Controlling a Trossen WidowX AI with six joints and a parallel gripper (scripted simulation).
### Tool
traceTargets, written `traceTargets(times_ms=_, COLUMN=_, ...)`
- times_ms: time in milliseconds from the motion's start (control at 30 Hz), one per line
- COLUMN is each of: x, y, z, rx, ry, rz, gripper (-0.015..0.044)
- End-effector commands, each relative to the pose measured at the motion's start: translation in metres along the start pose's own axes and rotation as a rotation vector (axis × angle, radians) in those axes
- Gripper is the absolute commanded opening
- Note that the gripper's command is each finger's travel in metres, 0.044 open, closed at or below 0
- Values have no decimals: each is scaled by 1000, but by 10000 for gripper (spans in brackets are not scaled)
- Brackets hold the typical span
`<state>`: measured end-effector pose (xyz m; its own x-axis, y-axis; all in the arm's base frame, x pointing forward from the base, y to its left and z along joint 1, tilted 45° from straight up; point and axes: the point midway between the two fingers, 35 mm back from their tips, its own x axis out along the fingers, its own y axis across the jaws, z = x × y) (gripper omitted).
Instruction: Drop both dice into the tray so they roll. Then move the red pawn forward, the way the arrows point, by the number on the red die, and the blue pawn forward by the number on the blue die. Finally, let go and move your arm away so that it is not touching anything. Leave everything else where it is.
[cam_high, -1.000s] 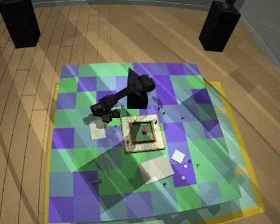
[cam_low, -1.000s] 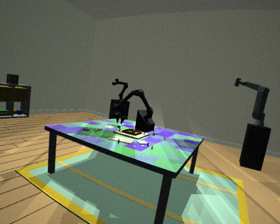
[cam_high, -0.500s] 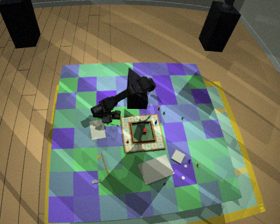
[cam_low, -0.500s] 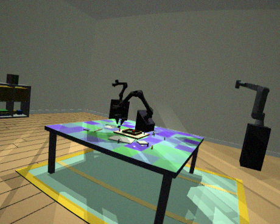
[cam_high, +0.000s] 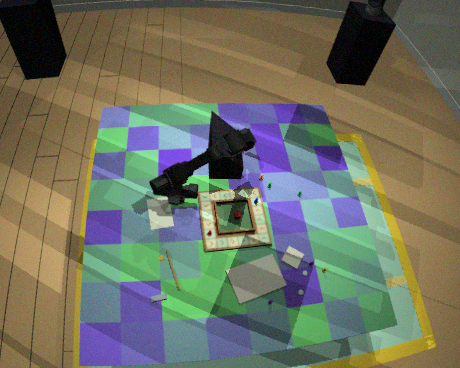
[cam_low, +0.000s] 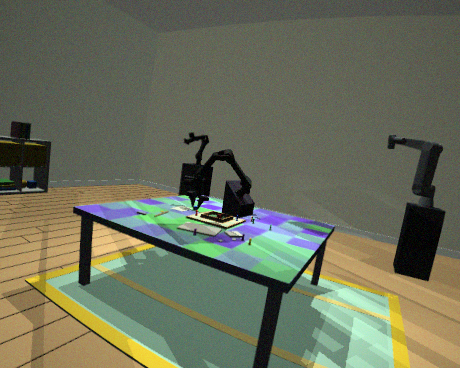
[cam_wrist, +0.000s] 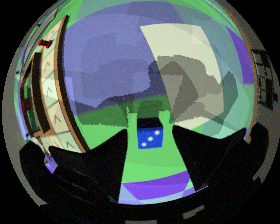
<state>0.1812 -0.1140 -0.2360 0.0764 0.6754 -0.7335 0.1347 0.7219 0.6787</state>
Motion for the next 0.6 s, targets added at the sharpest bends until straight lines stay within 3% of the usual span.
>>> traceTargets(times_ms=0, x=4, y=2, z=-2, rx=9, ry=1, rz=12, gripper=170)
traceTargets(times_ms=67, x=4, y=2, z=-2, rx=9, ry=1, rz=12, gripper=118)
traceTargets(times_ms=333, x=4, y=2, z=-2, rx=9, ry=1, rz=12, gripper=64)
traceTargets(times_ms=433, x=-1, y=1, z=-2, rx=9, ry=1, rz=11, gripper=0)
traceTargets(times_ms=567, x=-34, y=-1, z=1, rx=10, ry=1, rz=7, gripper=0)
